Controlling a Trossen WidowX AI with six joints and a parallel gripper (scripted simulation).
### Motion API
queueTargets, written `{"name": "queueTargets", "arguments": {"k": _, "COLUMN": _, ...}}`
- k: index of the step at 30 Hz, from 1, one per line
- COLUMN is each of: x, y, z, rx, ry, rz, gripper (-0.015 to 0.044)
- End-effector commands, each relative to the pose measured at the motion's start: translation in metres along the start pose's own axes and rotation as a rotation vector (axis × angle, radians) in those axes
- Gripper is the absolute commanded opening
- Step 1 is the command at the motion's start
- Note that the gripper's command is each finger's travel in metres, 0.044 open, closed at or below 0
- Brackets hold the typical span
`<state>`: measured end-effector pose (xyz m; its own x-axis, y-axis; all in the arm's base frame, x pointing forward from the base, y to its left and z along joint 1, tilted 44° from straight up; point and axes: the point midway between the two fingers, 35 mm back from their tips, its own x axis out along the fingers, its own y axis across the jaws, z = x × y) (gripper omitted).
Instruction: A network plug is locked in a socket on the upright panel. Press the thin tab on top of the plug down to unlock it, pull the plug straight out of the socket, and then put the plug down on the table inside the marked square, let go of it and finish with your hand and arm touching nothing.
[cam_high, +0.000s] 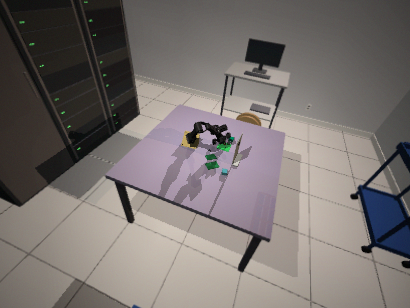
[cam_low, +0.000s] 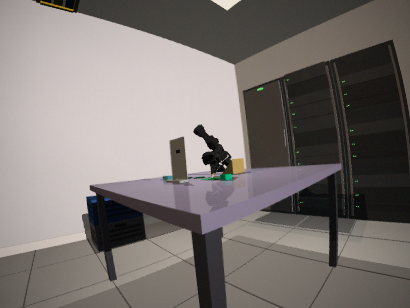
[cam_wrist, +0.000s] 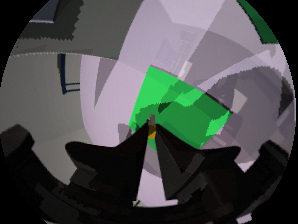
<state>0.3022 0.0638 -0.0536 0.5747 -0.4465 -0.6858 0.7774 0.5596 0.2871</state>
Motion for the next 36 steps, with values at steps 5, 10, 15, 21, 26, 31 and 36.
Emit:
{"name": "queueTargets", "arguments": {"k": 5, "x": 0.0030, "y": -0.0030, "z": -0.0001, "rx": -0.009, "ry": 0.003, "rz": -0.009, "gripper": 0.0000}}
{"name": "queueTargets", "arguments": {"k": 10, "x": 0.0047, "y": -0.0031, "z": 0.0005, "rx": -0.009, "ry": 0.003, "rz": -0.009, "gripper": 0.0000}}
{"name": "queueTargets", "arguments": {"k": 15, "x": 0.0063, "y": -0.0031, "z": 0.0010, "rx": -0.009, "ry": 0.003, "rz": -0.009, "gripper": 0.0000}}
{"name": "queueTargets", "arguments": {"k": 21, "x": 0.0058, "y": -0.0015, "z": 0.0016, "rx": -0.005, "ry": 0.000, "rz": -0.004, "gripper": 0.0000}}
{"name": "queueTargets", "arguments": {"k": 26, "x": 0.0058, "y": -0.0015, "z": 0.0016, "rx": -0.005, "ry": 0.000, "rz": -0.004, "gripper": 0.0000}}
{"name": "queueTargets", "arguments": {"k": 31, "x": 0.0058, "y": -0.0015, "z": 0.0016, "rx": -0.005, "ry": 0.000, "rz": -0.004, "gripper": 0.0131}}
{"name": "queueTargets", "arguments": {"k": 36, "x": 0.0058, "y": -0.0015, "z": 0.0016, "rx": -0.005, "ry": 0.000, "rz": -0.004, "gripper": 0.0156}}
